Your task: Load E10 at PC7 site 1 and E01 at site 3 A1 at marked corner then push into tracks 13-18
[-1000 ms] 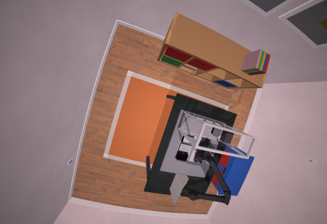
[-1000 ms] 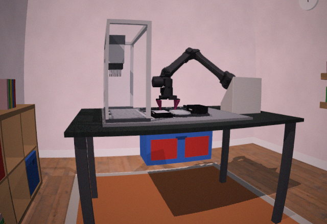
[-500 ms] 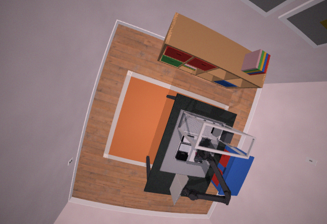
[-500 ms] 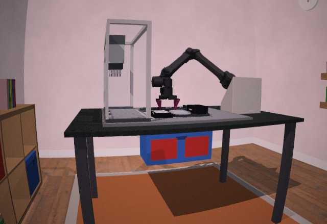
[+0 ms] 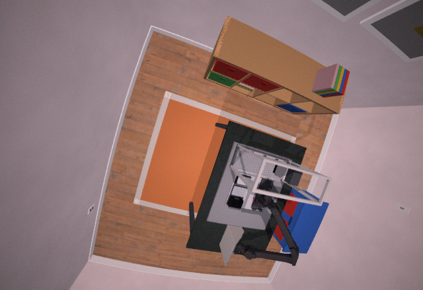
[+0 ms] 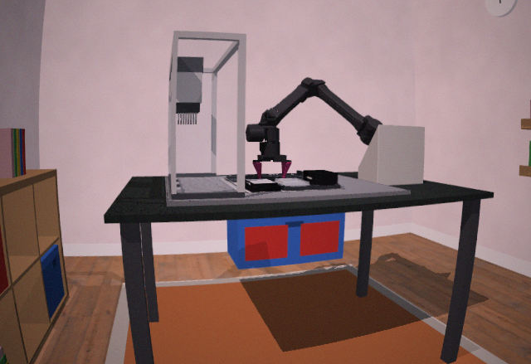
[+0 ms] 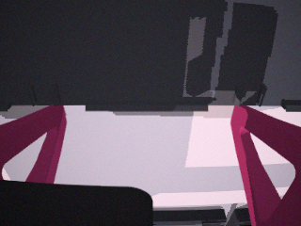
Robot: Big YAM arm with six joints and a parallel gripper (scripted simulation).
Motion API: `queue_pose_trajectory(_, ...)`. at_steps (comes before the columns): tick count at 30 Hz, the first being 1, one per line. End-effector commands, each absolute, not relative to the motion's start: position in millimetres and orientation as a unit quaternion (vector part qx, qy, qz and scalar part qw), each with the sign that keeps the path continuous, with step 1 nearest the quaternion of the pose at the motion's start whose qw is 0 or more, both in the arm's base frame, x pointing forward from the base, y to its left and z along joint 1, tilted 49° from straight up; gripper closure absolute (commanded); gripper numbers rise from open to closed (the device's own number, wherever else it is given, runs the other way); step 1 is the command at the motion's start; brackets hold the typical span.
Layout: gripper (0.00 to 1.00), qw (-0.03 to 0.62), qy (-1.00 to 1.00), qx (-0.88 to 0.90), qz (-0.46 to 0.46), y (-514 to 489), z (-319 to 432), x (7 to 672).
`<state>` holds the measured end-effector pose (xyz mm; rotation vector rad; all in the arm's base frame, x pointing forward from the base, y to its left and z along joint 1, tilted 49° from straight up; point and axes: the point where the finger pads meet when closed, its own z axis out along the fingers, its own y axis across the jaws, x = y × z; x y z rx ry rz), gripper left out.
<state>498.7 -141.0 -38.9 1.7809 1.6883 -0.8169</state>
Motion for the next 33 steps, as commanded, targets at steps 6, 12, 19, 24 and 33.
queue_pose_trajectory(6, 0.00, 0.288, 0.618, 0.669, -0.297, -154.6, -8.3, 507.4)
queue_pose_trajectory(12, 0.00, 0.289, 0.618, 0.669, -0.297, -155.9, -6.7, 507.5)
queue_pose_trajectory(19, 0.00, 0.288, 0.618, 0.669, -0.297, -157.0, -5.8, 506.6)
queue_pose_trajectory(24, 0.00, 0.288, 0.618, 0.669, -0.297, -158.1, -4.2, 507.0)
queue_pose_trajectory(33, 0.00, 0.294, 0.630, 0.657, -0.291, -125.0, -36.4, 515.2)
